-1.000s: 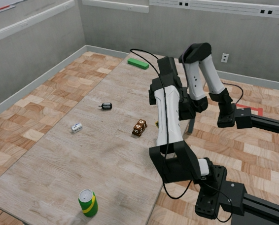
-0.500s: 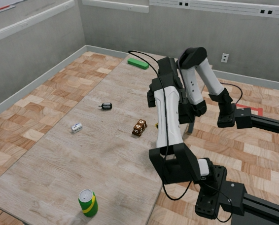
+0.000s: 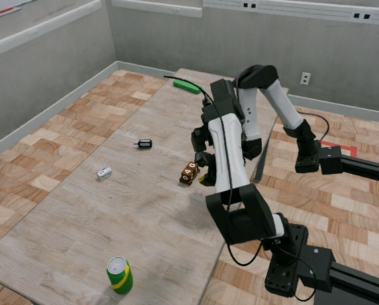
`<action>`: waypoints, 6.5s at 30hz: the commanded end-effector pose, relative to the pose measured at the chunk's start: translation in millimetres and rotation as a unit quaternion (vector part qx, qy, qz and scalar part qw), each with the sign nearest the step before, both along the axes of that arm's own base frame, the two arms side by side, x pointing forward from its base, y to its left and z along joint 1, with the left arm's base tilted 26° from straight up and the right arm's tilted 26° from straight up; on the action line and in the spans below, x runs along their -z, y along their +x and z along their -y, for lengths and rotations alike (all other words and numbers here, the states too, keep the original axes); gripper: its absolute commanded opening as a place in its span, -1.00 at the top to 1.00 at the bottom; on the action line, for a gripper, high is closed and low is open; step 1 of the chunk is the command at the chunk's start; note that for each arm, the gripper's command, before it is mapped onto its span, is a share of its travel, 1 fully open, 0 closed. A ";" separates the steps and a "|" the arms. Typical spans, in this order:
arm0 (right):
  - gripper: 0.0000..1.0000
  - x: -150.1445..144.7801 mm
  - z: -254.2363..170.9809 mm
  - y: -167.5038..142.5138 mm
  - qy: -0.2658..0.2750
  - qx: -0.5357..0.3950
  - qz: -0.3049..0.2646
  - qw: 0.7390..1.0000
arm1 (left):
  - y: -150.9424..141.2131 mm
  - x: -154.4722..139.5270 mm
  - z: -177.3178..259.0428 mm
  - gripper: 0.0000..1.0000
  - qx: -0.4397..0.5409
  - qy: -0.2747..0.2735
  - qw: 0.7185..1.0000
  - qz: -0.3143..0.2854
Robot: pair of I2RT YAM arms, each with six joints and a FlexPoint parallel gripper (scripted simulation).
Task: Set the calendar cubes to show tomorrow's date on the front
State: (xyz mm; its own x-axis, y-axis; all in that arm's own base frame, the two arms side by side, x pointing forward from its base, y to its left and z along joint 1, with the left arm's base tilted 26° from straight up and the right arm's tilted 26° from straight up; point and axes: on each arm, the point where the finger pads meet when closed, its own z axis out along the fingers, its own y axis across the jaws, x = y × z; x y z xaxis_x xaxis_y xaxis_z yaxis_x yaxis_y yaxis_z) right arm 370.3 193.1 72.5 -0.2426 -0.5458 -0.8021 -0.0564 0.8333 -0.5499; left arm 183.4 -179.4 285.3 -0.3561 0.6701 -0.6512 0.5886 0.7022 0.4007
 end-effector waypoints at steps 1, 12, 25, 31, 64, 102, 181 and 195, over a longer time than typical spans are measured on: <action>-0.31 13.6 -6.9 10.4 -0.084 -0.027 -0.087 0.992 | 6.4 -11.4 0.9 -1.00 -0.020 -0.022 0.999 0.014; -0.31 4.6 -10.2 45.1 -0.221 -0.103 -0.203 0.948 | 6.6 -11.5 0.8 -1.00 -0.020 -0.021 0.999 0.015; -0.31 1.2 15.8 51.0 -0.335 -0.206 -0.357 0.847 | 6.9 -11.4 1.0 -1.00 -0.020 -0.021 0.999 0.015; -0.31 -14.0 43.3 53.5 -0.357 -0.245 -0.417 0.799 | 6.9 -11.4 1.0 -1.00 -0.020 -0.021 0.999 0.015; -0.13 13.3 86.5 95.1 -0.355 -0.247 -0.438 0.788 | 27.7 -19.5 26.5 -1.00 0.033 -0.015 0.999 0.041; 0.39 -37.8 118.0 63.1 -0.357 -0.252 -0.435 0.787 | 36.5 -30.7 60.3 -1.00 0.103 -0.014 0.993 0.057; 0.39 1.6 226.8 74.1 0.546 0.485 -0.212 0.649 | 88.2 1.3 144.6 -1.00 0.217 0.038 0.974 0.045; -0.06 7.5 227.1 77.4 0.547 0.481 -0.210 0.653 | 91.5 0.8 147.9 -1.00 0.218 0.035 0.974 0.045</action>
